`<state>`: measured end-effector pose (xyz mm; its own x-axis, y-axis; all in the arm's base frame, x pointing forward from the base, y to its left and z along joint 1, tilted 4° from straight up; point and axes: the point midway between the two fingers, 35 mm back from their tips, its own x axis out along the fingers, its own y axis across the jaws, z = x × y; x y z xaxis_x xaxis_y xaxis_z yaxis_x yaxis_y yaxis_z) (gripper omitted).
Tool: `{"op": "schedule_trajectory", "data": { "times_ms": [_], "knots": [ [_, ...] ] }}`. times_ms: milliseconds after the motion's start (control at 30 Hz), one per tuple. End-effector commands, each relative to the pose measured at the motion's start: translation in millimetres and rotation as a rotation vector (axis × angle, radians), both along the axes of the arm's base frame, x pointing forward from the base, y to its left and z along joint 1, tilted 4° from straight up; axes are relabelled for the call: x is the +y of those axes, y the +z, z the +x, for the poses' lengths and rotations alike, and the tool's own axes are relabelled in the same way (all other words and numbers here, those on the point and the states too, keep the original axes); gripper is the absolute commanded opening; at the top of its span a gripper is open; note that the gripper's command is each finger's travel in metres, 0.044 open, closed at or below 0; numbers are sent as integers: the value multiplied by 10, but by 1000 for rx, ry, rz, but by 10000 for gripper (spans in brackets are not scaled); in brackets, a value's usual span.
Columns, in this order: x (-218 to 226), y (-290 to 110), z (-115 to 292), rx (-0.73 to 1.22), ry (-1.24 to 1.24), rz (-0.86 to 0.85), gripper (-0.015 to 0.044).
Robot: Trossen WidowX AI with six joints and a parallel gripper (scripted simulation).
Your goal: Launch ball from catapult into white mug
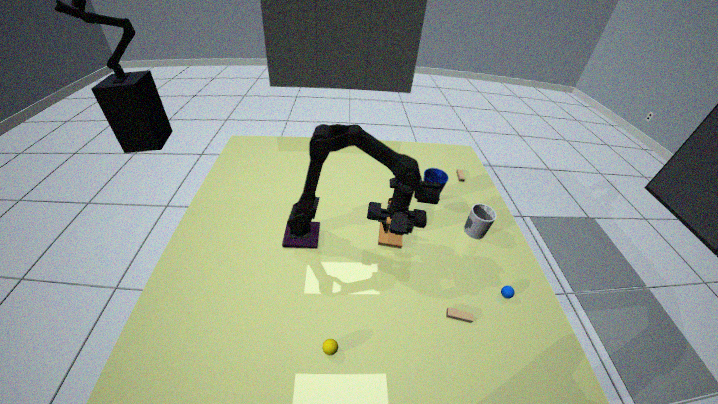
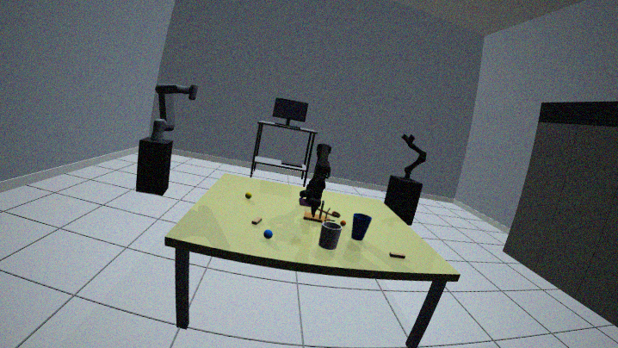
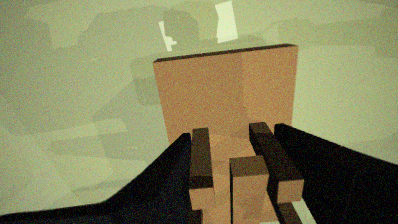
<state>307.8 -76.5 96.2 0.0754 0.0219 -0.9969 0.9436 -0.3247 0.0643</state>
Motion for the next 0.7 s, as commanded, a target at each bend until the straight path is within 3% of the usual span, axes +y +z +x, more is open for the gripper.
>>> {"op": "schedule_trajectory", "data": {
  "times_ms": [0,167,667],
  "knots": [
    [-18,387,5,-31,1,-8,0],
    [-18,414,0,-31,23,-10,0],
    [-25,403,45,-39,519,-56,0]
  ]
}}
